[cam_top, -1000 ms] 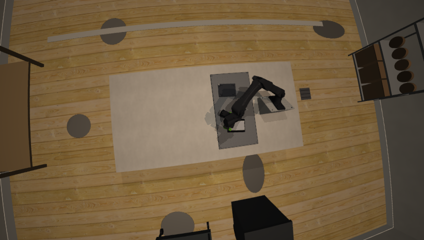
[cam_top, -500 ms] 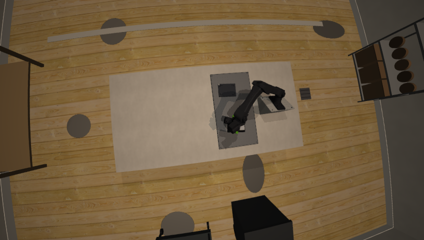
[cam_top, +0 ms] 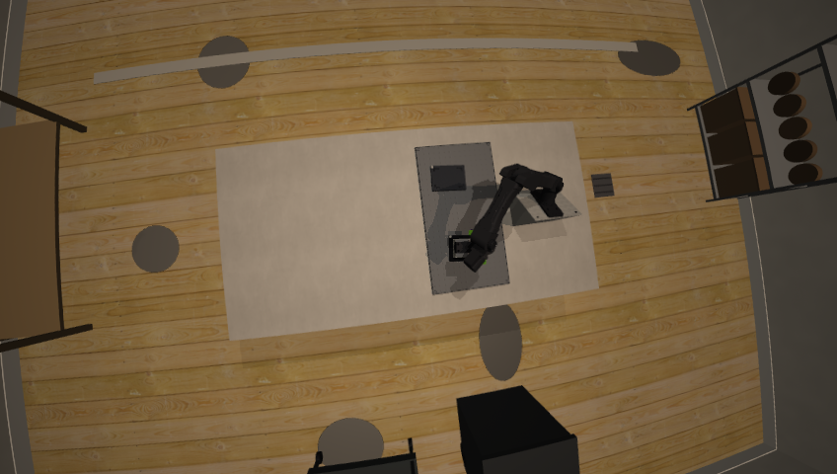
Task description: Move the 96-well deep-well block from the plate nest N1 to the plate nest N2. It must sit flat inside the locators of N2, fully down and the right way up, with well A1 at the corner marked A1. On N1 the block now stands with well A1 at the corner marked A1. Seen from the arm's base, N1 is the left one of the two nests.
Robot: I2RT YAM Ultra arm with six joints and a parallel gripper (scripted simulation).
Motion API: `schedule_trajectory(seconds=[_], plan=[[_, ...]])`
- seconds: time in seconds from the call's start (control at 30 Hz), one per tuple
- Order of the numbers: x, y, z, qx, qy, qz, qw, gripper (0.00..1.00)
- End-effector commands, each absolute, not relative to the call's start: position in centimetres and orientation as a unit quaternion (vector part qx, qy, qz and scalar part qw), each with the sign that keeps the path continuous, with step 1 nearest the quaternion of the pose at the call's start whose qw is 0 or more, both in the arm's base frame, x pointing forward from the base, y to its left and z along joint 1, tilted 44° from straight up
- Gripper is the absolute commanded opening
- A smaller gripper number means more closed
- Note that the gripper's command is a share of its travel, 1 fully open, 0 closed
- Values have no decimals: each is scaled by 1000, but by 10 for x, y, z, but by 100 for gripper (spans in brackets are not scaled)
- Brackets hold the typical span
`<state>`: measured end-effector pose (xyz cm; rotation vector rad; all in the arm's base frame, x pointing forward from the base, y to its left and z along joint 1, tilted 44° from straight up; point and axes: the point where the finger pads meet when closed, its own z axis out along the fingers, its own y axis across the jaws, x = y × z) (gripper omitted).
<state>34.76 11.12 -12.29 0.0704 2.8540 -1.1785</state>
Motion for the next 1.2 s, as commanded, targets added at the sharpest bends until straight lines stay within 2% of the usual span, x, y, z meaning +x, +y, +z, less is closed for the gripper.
schedule_trajectory(seconds=[0.0,1.17], plan=[[363,132,-107,21,930,-362,61,100],[357,127,-111,17,928,-369,53,100]])
